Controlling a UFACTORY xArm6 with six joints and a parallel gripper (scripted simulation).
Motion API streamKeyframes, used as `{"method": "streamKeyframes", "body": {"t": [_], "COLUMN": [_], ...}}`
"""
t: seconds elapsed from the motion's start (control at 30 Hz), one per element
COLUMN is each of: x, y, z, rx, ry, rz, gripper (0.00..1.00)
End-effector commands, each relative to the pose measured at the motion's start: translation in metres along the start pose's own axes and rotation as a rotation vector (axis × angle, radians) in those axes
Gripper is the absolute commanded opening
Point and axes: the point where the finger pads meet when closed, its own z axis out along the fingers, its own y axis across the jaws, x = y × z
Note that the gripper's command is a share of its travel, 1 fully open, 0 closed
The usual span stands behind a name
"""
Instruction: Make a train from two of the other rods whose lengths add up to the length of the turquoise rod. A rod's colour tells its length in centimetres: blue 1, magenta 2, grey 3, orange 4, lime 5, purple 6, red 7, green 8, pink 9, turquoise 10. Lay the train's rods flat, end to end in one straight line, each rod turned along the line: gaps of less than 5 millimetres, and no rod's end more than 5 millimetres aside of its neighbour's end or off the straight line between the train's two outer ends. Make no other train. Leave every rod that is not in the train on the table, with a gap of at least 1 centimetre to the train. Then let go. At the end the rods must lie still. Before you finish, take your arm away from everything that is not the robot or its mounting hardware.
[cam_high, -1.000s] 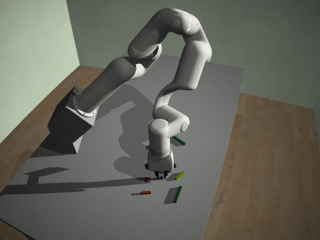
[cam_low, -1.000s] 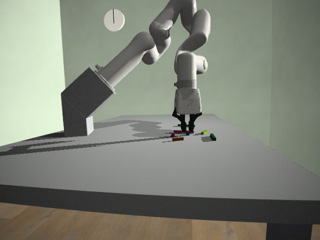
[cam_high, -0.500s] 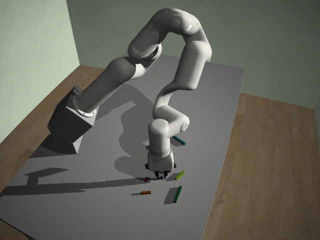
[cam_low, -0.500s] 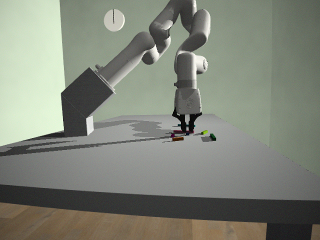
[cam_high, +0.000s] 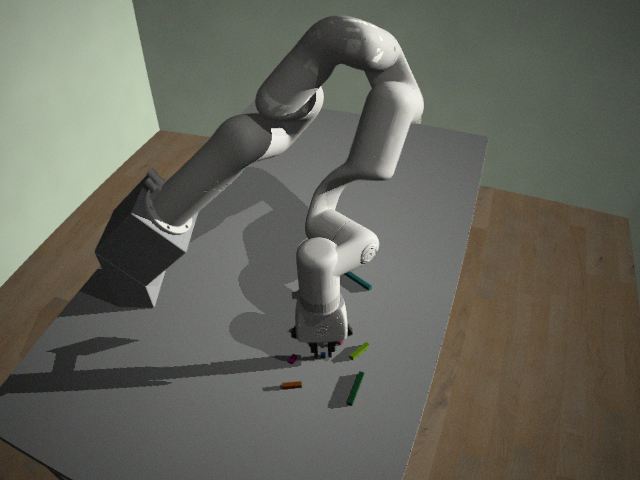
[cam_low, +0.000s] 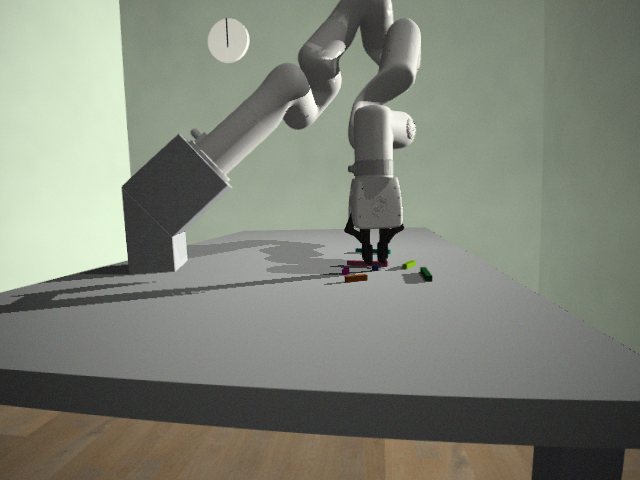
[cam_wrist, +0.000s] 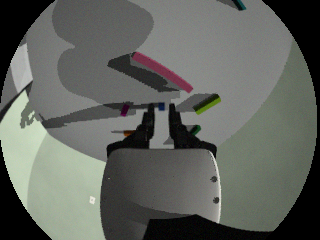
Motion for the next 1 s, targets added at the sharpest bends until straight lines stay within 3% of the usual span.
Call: {"method": "streamKeyframes", "body": {"t": [0.0, 0.97], "x": [0.000, 0.000], "y": [0.000, 0.000], "z": [0.000, 0.014], "rx": [-0.001, -0.001], "ry": [-0.001, -0.001], "rz": [0.000, 0.000], "gripper": [0.24, 0.24]}}
